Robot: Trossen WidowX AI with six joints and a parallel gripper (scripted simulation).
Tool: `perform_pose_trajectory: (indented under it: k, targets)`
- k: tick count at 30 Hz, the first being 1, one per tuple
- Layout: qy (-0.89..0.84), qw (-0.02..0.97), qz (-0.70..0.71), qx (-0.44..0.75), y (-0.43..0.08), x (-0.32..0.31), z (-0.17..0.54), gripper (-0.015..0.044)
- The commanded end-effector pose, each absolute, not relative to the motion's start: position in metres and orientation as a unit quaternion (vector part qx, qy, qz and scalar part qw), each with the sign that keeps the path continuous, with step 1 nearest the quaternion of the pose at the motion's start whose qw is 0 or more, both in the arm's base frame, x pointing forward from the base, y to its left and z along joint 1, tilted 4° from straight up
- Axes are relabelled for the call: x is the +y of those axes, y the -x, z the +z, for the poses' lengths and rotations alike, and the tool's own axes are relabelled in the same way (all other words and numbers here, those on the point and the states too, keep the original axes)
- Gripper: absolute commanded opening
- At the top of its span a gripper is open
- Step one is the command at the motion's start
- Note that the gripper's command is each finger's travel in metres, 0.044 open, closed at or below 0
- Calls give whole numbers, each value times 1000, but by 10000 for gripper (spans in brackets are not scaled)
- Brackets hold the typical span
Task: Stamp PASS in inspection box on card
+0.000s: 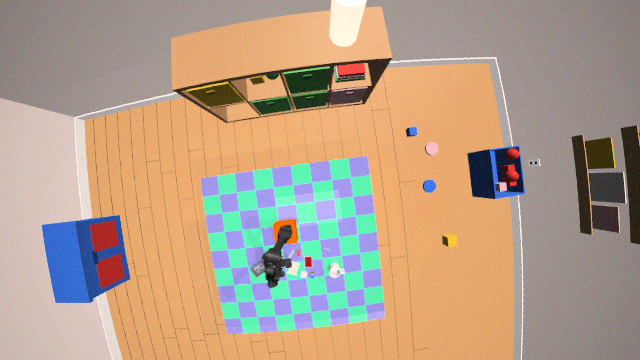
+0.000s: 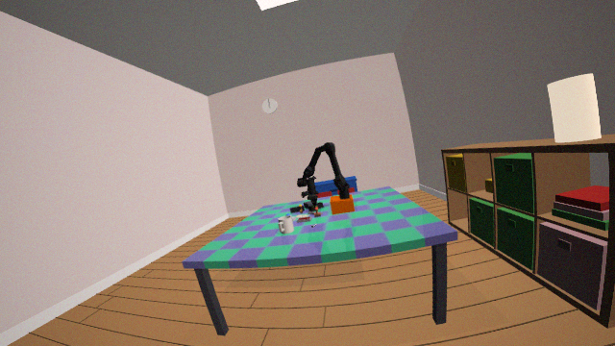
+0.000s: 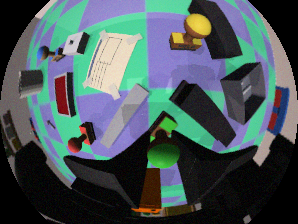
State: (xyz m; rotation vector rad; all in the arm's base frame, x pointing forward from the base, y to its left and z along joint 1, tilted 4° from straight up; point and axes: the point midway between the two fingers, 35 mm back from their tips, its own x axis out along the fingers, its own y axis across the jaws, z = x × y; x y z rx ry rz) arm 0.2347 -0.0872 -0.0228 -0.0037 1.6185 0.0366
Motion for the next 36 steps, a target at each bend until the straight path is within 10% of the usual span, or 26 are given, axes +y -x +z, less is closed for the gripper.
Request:
perform_pose_trajectory:
  k: [1,36]
  targets:
    - [3,692,15,722,-236,-88,-19,0]
    - [3,692,16,722,-237,-89,-2,0]
